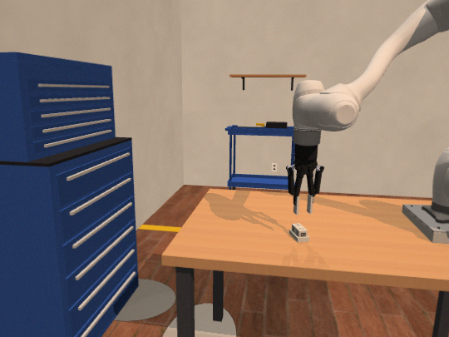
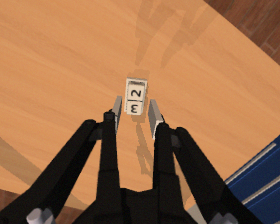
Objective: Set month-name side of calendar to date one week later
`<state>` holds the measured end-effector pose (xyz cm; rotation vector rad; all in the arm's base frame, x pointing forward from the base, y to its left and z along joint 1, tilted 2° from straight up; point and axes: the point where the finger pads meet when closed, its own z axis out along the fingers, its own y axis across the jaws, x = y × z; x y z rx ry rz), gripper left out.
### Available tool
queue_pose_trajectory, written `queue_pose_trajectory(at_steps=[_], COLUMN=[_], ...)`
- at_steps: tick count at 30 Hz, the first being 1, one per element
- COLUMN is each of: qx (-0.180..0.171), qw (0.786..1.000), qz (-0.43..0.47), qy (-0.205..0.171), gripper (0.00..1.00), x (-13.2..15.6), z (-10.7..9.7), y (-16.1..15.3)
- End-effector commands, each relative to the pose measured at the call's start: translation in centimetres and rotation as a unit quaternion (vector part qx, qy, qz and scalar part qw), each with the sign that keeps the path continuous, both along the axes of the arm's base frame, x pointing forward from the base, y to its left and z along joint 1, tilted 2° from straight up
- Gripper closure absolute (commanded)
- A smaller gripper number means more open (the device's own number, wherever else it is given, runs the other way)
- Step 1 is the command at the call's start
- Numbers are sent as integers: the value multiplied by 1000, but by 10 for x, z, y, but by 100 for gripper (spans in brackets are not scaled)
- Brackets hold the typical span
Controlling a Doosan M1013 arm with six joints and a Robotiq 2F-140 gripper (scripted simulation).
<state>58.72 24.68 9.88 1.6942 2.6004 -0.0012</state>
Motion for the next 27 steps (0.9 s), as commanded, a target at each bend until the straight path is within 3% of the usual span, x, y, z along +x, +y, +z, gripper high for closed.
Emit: queue_pose_trajectory(at_steps=[1, 27], qx=[0, 0], qw=[1000, 1000], qz=[0, 0], qy=[0, 0], gripper=[64, 64], x=[0, 1], z=[-2, -33], y=[0, 0])
